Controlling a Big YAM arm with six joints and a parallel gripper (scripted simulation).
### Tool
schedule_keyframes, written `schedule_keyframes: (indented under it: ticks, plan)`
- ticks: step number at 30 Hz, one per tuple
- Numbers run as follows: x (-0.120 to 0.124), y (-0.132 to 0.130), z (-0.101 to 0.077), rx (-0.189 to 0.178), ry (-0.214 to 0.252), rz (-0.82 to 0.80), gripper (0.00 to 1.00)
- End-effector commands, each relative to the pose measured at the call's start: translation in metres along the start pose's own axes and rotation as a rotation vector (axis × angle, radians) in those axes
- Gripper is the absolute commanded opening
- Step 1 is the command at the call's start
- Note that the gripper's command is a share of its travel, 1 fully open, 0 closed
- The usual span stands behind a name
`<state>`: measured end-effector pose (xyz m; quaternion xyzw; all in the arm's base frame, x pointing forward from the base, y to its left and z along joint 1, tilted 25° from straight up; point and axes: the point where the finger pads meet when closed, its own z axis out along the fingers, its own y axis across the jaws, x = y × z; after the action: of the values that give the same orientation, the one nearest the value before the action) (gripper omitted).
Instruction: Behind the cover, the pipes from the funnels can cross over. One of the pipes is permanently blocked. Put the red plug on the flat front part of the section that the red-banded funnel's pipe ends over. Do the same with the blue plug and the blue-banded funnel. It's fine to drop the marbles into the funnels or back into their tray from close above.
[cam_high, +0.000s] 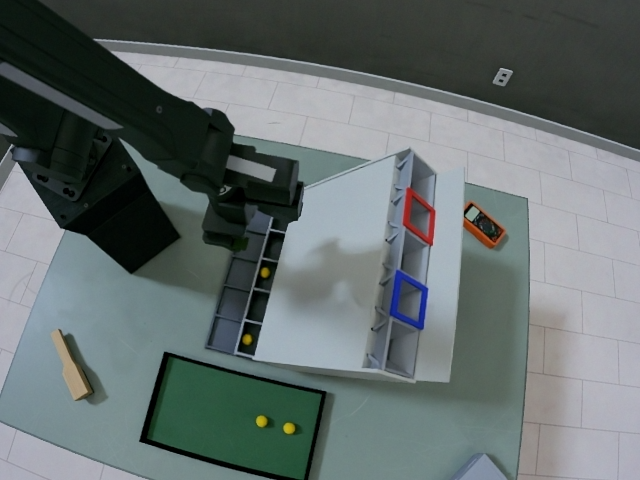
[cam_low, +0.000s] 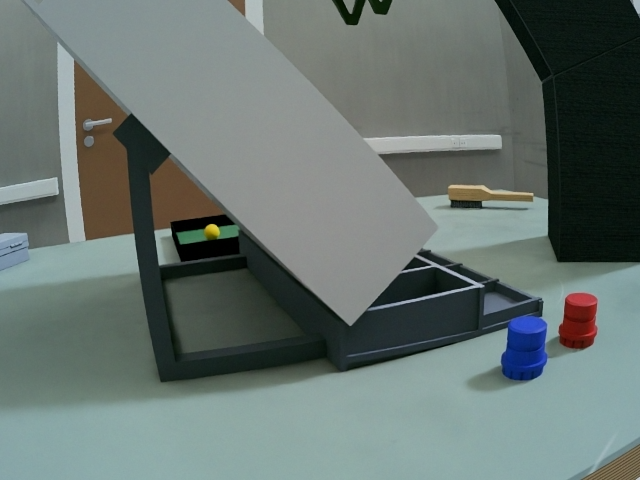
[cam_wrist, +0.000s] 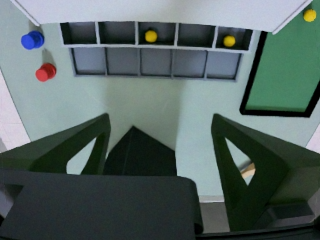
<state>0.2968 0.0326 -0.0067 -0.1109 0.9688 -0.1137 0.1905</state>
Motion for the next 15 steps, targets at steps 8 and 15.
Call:
schedule_keyframes:
  ticks: [8,15]
  plan:
    - [-0.003,-0.008,0.004,0.001,-0.010,0.002,0.80]
    - [0.006,-0.065,0.044,0.001,-0.010,0.002,0.80]
